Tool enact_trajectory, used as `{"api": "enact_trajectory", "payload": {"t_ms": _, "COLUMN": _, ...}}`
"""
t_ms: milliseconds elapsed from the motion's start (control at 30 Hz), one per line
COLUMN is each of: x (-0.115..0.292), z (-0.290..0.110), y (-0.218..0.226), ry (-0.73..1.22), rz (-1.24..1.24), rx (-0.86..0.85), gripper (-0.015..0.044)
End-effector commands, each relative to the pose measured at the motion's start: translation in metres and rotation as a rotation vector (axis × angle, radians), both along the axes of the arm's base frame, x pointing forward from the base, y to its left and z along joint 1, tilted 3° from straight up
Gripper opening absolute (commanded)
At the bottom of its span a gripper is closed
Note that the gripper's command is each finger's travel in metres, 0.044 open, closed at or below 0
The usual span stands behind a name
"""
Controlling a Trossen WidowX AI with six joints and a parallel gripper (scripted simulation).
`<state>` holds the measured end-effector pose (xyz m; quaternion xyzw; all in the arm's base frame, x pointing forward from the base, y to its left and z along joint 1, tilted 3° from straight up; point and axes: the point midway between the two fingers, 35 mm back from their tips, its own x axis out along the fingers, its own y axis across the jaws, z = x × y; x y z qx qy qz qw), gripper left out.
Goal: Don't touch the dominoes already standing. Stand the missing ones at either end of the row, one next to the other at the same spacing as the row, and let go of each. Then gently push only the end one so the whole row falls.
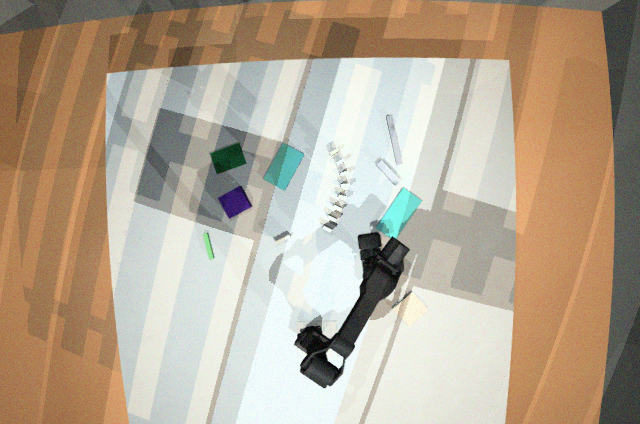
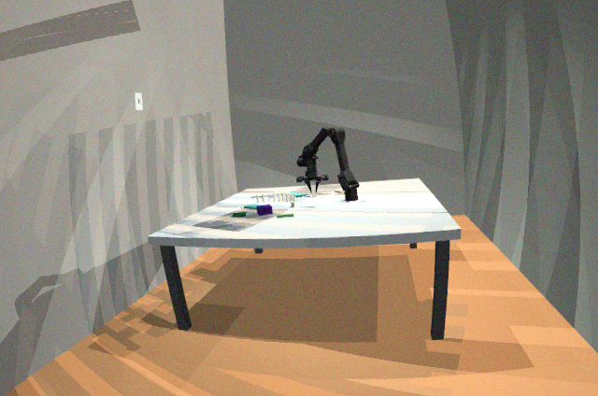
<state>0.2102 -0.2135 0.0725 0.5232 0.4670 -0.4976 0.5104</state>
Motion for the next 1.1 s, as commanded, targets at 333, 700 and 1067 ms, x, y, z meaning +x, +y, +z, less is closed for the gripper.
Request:
{"api": "enact_trajectory", "payload": {"t_ms": 333, "x": -0.002, "z": 0.101, "y": -0.003, "ry": 0.002, "rz": 0.0, "rx": -0.001, "gripper": 0.0107}}
{"api": "enact_trajectory", "payload": {"t_ms": 700, "x": -0.002, "z": 0.136, "y": 0.008, "ry": 0.002, "rz": 0.052, "rx": -0.006, "gripper": 0.0107}}
{"api": "enact_trajectory", "payload": {"t_ms": 1067, "x": 0.078, "z": 0.139, "y": 0.122, "ry": 0.012, "rz": 0.923, "rx": -0.058, "gripper": 0.0107}}
